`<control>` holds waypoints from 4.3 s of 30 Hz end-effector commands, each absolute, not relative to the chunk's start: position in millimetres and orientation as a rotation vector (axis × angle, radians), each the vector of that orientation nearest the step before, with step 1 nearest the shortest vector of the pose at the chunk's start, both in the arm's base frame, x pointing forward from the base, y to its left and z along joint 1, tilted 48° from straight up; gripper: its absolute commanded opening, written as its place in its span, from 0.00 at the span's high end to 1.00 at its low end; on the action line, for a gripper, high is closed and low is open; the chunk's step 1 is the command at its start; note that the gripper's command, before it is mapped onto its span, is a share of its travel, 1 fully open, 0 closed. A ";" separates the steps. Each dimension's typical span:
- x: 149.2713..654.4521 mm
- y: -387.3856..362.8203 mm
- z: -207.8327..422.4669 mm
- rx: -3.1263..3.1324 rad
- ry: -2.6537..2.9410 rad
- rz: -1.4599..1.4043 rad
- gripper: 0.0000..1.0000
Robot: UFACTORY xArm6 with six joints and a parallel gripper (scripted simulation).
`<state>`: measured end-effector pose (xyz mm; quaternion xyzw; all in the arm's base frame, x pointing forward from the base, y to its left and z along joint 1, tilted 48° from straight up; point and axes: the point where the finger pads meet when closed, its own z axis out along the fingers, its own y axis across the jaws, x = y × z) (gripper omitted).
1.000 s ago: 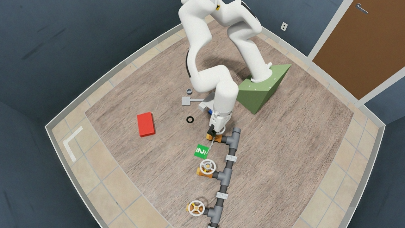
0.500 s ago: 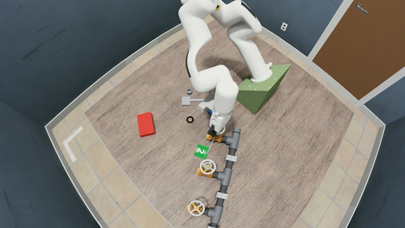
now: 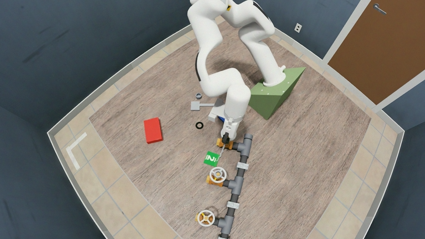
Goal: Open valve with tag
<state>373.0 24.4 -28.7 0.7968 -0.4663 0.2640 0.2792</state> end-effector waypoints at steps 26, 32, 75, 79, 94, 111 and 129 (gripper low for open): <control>373.9 25.3 -28.2 2.328 0.360 0.088 1.00; 373.9 25.3 -28.2 2.245 0.708 -0.051 1.00; 373.9 25.3 -28.2 1.695 1.740 -0.548 0.00; 373.9 25.3 -28.2 1.695 1.740 -0.548 0.00; 373.9 25.3 -28.2 1.699 1.734 -0.546 0.00; 373.9 25.3 -28.2 1.995 1.307 -0.347 0.00; 373.9 25.3 -28.2 2.355 0.306 0.067 0.00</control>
